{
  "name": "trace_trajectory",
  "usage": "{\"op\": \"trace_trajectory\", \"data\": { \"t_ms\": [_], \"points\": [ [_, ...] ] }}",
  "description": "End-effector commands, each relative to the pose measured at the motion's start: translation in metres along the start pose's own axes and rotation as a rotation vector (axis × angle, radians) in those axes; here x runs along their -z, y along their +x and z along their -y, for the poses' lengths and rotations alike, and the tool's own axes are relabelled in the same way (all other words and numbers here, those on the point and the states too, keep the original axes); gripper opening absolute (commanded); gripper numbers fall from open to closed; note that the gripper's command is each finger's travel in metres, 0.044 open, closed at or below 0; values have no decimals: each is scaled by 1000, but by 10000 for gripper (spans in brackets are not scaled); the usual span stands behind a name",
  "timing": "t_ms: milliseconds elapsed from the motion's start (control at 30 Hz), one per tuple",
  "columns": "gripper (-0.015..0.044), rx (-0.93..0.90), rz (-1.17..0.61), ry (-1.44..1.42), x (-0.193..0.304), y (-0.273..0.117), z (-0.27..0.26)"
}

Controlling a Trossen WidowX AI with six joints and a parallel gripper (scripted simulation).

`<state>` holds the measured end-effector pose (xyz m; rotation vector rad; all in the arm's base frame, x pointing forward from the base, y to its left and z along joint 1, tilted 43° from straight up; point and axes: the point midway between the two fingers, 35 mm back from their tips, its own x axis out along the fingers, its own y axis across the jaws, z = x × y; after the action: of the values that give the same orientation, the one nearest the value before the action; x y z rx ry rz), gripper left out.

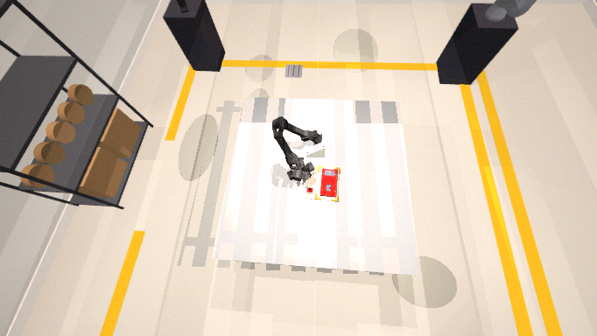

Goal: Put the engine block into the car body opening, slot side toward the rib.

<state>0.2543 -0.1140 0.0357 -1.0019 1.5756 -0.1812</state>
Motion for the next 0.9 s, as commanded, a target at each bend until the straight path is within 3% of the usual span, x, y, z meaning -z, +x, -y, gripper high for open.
{"op": "trace_trajectory", "data": {
  "t_ms": [0, 167, 400, 867],
  "points": [
    [210, -2, -2, -8, 1, 1, -1],
    [177, -2, -2, -8, 1, 1, -1],
    [0, -8, 54, 11, -8, -6, -2],
    [0, -28, 72, 15, -19, -40, -6]
  ]
}}
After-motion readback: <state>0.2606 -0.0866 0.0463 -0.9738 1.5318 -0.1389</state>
